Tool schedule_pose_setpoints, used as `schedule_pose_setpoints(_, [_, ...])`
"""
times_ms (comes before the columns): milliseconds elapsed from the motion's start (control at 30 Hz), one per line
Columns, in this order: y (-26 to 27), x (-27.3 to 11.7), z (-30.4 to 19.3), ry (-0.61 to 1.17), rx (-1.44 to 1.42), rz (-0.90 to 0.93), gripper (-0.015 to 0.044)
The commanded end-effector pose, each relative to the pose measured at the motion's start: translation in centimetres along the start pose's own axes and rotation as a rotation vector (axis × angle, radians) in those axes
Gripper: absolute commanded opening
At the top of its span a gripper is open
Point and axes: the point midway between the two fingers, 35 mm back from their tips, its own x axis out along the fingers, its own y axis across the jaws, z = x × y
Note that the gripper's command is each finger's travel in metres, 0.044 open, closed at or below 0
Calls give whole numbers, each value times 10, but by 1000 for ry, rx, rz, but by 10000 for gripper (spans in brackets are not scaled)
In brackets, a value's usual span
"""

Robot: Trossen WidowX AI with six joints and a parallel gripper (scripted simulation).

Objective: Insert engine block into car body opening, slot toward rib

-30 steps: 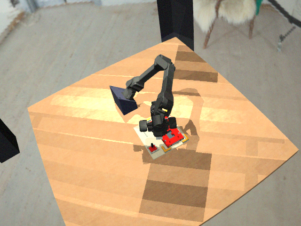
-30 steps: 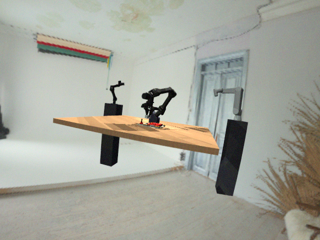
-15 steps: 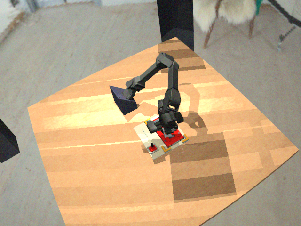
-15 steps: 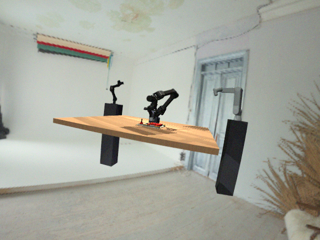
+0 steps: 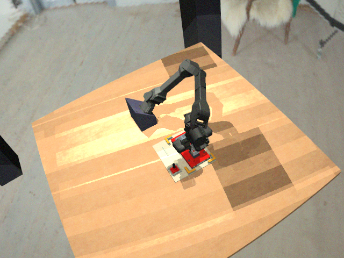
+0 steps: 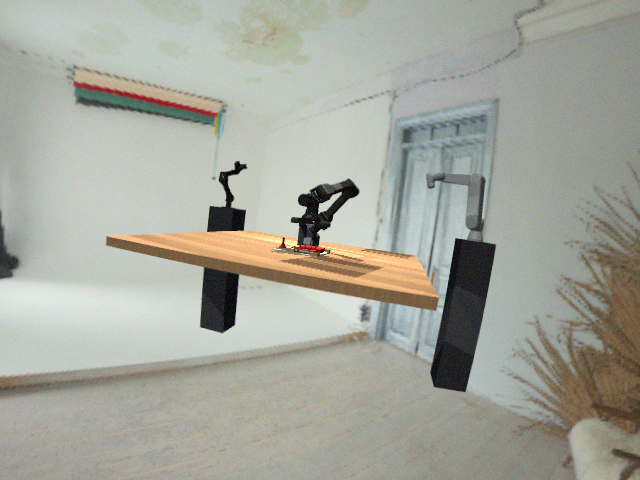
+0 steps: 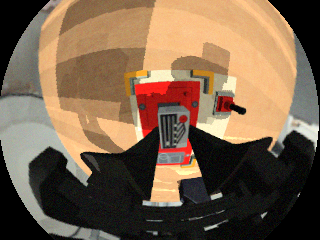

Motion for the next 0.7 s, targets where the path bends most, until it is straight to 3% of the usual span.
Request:
schedule_pose_setpoints(0, [1,1,0,0,-17,4,159])
schedule_pose_setpoints(667, [2,1,0,0,63,4,159])
